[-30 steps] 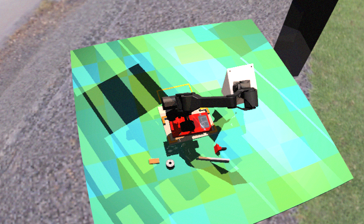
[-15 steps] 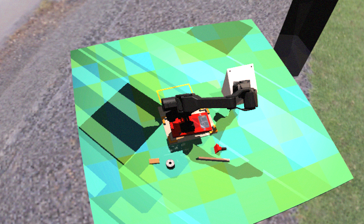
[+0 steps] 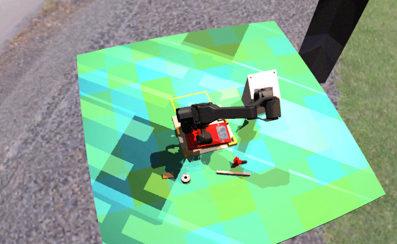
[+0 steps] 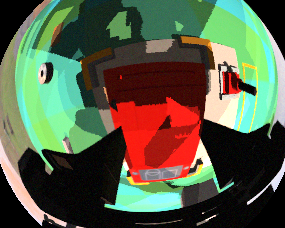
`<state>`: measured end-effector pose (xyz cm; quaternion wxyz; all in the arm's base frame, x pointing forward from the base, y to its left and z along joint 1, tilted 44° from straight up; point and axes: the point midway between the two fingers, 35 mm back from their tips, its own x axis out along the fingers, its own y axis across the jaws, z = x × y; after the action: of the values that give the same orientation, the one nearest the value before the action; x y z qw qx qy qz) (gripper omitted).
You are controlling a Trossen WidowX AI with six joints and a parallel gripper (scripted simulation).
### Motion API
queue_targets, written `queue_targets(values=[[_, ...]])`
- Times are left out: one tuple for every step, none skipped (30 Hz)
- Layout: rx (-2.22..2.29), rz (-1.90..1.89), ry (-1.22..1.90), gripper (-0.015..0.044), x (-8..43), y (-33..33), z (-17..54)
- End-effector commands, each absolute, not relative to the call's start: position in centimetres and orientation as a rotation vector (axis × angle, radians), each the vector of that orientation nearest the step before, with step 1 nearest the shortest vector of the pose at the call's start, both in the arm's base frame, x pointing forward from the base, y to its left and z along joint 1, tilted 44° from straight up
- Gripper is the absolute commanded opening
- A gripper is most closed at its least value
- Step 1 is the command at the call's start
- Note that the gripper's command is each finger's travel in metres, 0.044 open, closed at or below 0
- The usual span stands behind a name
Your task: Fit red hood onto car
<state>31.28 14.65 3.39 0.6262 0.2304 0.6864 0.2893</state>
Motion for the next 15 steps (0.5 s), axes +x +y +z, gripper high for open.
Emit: queue_targets(values=[[0.530, 0.663, 1.575, 0.0000, 31.28, 14.64, 3.41], [0.529, 0.663, 1.574, 0.0000, 31.28, 14.62, 3.42], [0.529, 0.663, 1.574, 0.0000, 31.28, 14.61, 3.43], [0.529, 0.664, 1.574, 0.0026, 31.28, 14.65, 3.39], [0.529, 0.664, 1.574, 0.0052, 31.28, 14.65, 3.39], [0.529, 0.664, 1.574, 0.0079, 31.28, 14.65, 3.39], [0.529, 0.664, 1.574, 0.0105, 31.28, 14.65, 3.39], [0.529, 0.664, 1.574, 0.0131, 31.28, 14.65, 3.39], [0.529, 0.664, 1.574, 0.0157, 31.28, 14.65, 3.39], [0.529, 0.664, 1.574, 0.0184, 31.28, 14.65, 3.39], [0.529, 0.664, 1.574, 0.0210, 31.28, 14.65, 3.39], [0.529, 0.664, 1.574, 0.0236, 31.28, 14.65, 3.39], [0.529, 0.664, 1.574, 0.0263, 31.28, 14.65, 3.39], [0.529, 0.664, 1.574, 0.0289, 31.28, 14.65, 3.39], [0.529, 0.664, 1.574, 0.0315, 31.28, 14.65, 3.39]])
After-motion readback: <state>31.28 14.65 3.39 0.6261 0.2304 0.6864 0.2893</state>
